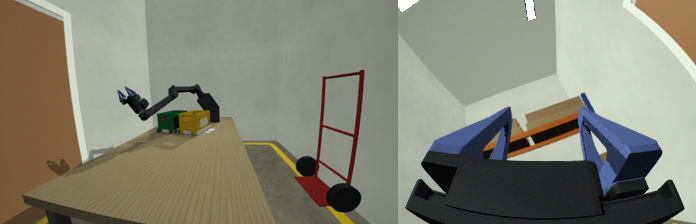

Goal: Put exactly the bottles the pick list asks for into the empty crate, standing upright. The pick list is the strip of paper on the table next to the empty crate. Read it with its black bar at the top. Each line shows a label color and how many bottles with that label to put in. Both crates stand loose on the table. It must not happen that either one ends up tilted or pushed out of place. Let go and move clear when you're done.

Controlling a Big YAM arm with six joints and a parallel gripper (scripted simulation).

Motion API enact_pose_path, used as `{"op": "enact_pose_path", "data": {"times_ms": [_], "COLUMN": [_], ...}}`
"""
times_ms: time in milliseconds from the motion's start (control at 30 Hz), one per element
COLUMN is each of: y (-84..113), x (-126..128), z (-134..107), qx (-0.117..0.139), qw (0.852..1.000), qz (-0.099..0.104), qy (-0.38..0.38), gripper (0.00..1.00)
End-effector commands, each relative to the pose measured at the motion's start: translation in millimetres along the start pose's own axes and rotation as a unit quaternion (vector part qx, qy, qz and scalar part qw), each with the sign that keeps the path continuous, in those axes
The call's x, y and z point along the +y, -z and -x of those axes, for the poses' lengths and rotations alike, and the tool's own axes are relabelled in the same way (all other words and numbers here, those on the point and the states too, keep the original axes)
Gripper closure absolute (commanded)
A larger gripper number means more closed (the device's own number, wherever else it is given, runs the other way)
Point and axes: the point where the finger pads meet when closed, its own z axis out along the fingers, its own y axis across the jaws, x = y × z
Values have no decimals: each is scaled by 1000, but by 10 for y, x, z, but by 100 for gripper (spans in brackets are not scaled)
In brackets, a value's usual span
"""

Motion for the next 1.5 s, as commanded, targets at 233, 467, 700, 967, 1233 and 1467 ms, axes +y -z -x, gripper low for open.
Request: {"op": "enact_pose_path", "data": {"times_ms": [233, 467, 700, 967, 1233, 1467], "y": [54, 166, 204, -214, -372, -251], "x": [-138, -158, -162, 253, 462, 655], "z": [78, 54, 43, -130, -318, -611], "qx": [-10, -9, -9, 20, 41, 61], "qw": [1000, 1000, 1000, 998, 996, 993], "qz": [3, 4, 4, -10, -22, -32], "qy": [6, 6, 7, -59, -81, -91], "gripper": [39, 39, 39, 39, 39, 39]}}
